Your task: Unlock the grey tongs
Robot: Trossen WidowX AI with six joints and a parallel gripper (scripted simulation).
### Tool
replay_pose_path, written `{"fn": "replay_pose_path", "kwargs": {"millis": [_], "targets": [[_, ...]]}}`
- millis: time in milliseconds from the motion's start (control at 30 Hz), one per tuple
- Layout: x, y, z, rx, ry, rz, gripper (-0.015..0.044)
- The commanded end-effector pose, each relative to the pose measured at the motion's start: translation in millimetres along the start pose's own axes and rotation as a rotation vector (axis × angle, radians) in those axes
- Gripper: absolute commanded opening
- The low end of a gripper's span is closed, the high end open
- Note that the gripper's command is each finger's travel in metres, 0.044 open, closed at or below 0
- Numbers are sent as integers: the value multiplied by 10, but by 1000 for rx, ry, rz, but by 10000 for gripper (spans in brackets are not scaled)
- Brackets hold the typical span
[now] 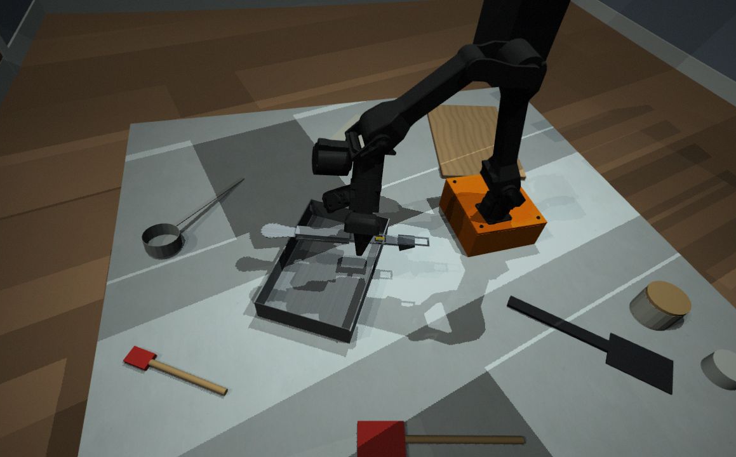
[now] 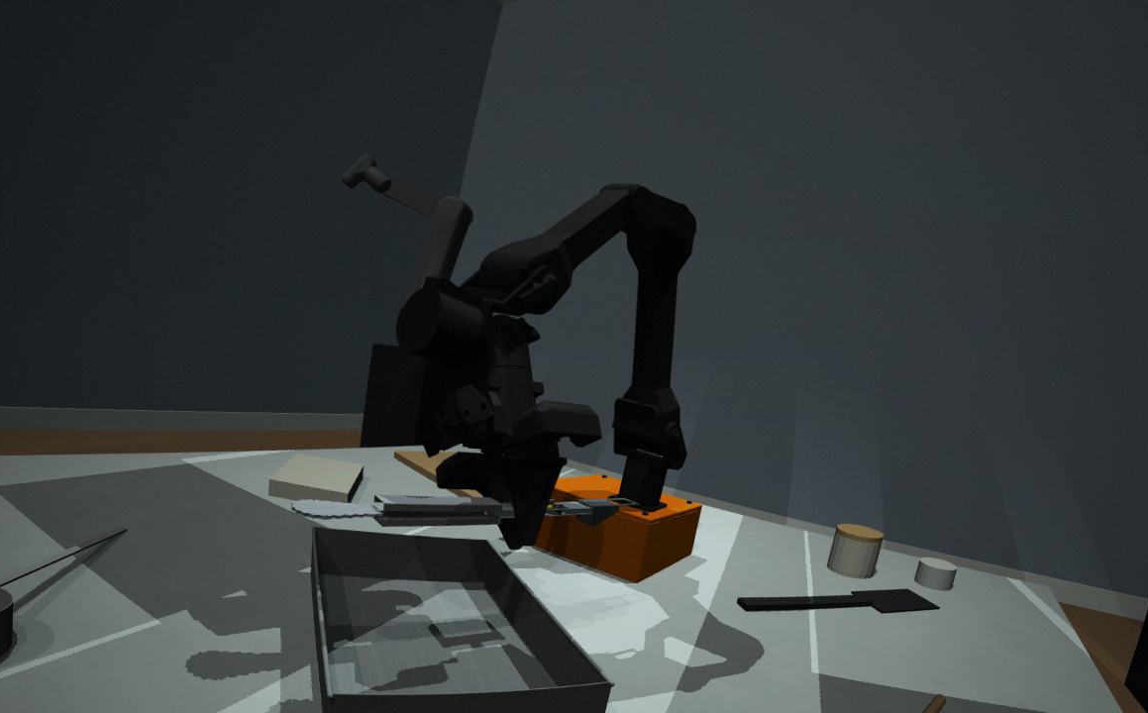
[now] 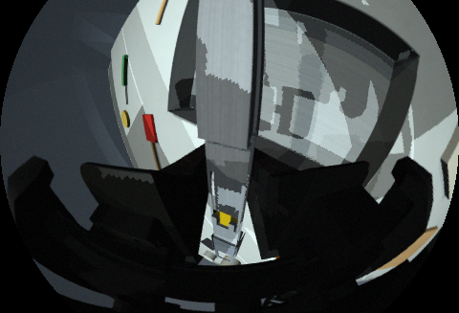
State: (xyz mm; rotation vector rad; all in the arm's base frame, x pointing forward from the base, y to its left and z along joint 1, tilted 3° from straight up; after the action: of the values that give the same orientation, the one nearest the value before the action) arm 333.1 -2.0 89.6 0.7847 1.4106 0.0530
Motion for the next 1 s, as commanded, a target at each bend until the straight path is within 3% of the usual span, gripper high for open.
{"fn": "replay_pose_path", "kwargs": {"millis": [0, 233, 733, 967], "targets": [[9, -14, -13, 10, 13, -6, -150], [25, -3, -17, 40, 15, -55, -150], [63, 125, -65, 255, -80, -499, -150], [60, 133, -67, 263, -89, -518, -150]]}}
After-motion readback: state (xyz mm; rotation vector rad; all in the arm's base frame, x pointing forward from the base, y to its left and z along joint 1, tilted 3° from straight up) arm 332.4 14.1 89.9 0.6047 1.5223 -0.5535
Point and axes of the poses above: the point midway between the two fingers, 35 mm back from their tips, its own x axis out along the fingers, its own y axis across the jaws, z = x × y, the point moved 5 cm from there along -x, back along the fingers, and after that the axes turned 4 degrees about x, right-handed, at the moved point
